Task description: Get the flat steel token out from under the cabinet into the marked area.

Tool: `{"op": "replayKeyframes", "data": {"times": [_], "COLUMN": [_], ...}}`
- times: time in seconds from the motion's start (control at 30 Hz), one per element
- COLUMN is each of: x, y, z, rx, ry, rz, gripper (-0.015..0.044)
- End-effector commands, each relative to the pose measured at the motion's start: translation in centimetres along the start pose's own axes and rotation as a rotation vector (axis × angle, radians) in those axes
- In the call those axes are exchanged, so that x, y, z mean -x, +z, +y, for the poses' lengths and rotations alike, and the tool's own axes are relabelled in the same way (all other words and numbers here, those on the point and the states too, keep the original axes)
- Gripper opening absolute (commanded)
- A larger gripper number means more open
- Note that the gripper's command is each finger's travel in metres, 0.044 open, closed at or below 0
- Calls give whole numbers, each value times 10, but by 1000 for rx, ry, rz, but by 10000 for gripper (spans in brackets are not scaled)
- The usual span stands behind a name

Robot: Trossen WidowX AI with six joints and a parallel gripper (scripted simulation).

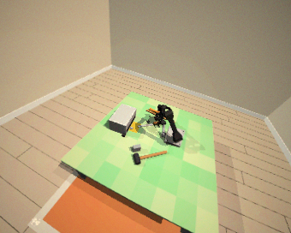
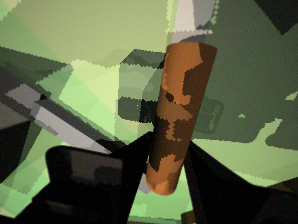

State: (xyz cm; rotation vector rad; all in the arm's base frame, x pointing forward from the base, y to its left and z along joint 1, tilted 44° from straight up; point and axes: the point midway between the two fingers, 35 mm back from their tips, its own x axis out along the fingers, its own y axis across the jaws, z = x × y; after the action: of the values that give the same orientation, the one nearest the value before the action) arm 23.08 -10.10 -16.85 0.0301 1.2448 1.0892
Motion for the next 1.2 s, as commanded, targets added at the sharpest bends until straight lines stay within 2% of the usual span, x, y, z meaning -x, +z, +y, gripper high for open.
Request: {"op": "replayKeyframes", "data": {"times": [0.0,1.17], "x": [1,1], "y": [0,-6], "z": [0,-24], "rx": [31,89], "ry": [-3,-5], "rz": [-6,-6], "gripper": [0,0]}}
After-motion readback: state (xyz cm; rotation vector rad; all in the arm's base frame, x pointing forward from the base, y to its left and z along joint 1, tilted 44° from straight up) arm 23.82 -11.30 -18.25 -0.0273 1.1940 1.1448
